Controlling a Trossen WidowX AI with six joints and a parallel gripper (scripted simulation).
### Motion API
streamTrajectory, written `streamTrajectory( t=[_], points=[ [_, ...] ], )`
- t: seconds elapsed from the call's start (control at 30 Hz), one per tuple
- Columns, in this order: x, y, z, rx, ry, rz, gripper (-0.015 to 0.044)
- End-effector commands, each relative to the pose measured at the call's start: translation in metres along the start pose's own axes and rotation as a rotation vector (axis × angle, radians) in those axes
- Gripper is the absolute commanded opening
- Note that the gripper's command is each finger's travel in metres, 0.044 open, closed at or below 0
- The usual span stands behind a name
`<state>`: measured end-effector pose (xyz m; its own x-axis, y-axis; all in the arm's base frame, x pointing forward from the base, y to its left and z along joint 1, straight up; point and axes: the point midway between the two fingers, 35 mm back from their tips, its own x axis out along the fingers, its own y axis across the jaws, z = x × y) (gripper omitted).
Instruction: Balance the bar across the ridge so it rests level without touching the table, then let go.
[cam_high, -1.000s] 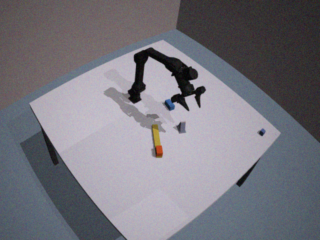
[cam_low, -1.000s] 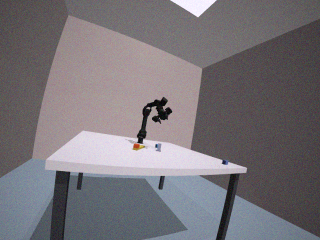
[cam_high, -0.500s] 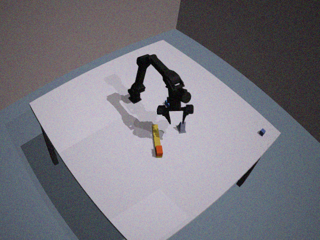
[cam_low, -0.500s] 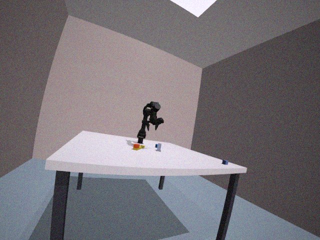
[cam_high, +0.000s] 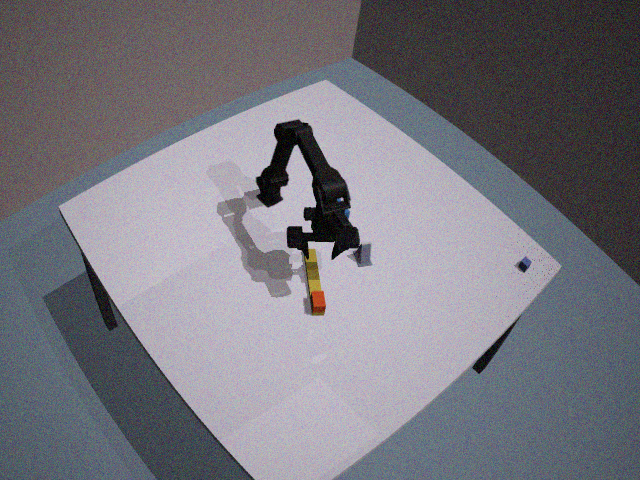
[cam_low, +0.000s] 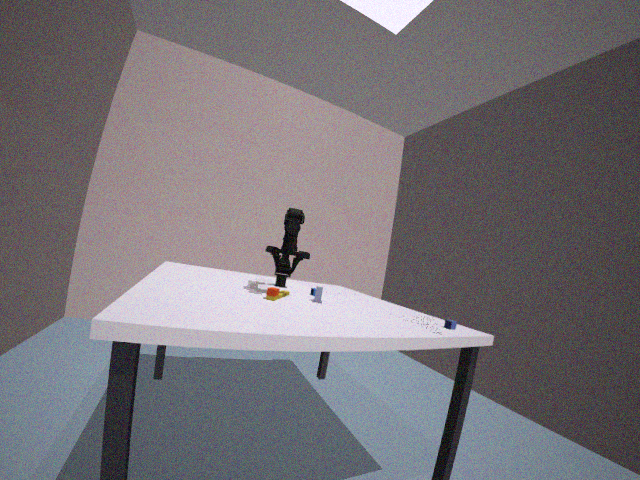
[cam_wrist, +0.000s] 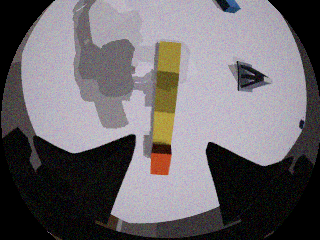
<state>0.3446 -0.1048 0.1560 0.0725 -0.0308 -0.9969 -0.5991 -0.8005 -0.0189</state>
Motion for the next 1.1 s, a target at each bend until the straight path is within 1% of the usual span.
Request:
streamTrajectory(
  t=[0.0,0.2,0.57,0.8,1.07],
  points=[
    [0.006,0.006,0.002,-0.037,-0.044,0.007,0.0315],
    [0.012,0.006,0.002,-0.037,-0.044,0.007,0.0315],
    [0.078,0.007,0.006,-0.037,-0.044,0.007,0.0315],
    [0.080,0.007,0.006,-0.037,-0.044,0.007,0.0315],
    [0.092,0.007,0.006,-0.037,-0.044,0.007,0.0315]
  ],
)
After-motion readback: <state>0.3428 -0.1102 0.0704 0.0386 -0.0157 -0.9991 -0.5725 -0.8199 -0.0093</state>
